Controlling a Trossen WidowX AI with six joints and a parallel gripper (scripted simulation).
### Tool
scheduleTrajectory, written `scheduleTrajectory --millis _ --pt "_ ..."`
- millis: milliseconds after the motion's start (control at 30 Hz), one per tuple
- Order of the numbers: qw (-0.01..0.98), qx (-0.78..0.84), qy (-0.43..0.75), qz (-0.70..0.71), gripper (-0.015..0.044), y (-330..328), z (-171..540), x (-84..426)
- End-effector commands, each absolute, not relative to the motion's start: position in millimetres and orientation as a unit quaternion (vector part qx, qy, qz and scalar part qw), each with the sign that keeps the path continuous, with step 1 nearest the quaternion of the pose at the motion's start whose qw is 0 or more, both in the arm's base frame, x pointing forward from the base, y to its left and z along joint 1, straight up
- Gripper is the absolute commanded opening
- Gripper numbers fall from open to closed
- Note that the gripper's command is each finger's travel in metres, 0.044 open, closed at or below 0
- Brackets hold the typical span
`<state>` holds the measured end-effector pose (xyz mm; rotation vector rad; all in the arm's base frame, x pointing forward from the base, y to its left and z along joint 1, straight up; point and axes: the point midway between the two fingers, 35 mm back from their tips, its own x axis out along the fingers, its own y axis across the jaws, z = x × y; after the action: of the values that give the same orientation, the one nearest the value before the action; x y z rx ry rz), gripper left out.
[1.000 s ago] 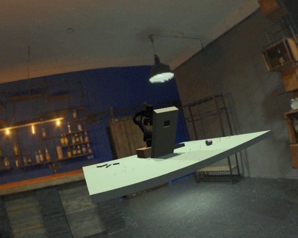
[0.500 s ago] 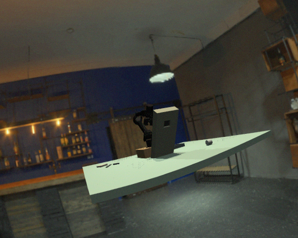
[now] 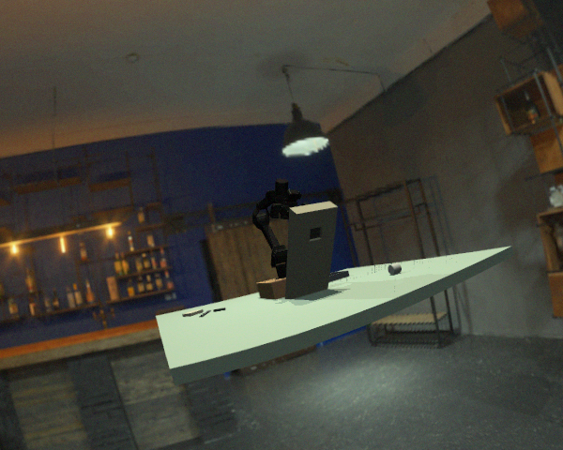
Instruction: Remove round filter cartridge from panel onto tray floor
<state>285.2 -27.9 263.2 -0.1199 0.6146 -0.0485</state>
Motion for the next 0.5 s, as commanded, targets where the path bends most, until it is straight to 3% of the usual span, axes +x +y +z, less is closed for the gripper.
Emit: scheduleTrajectory --millis 0,167,300,467 --pt "0.954 -0.06 0.292 -0.026 0.0274 -28 303 286" --pt "0.955 -0.06 0.29 -0.025 0.0406 -27 328 282" --pt "0.934 -0.032 0.355 -0.028 0.0305 -27 286 275" --pt "0.877 0.018 0.478 -0.042 0.0305 -24 211 246"
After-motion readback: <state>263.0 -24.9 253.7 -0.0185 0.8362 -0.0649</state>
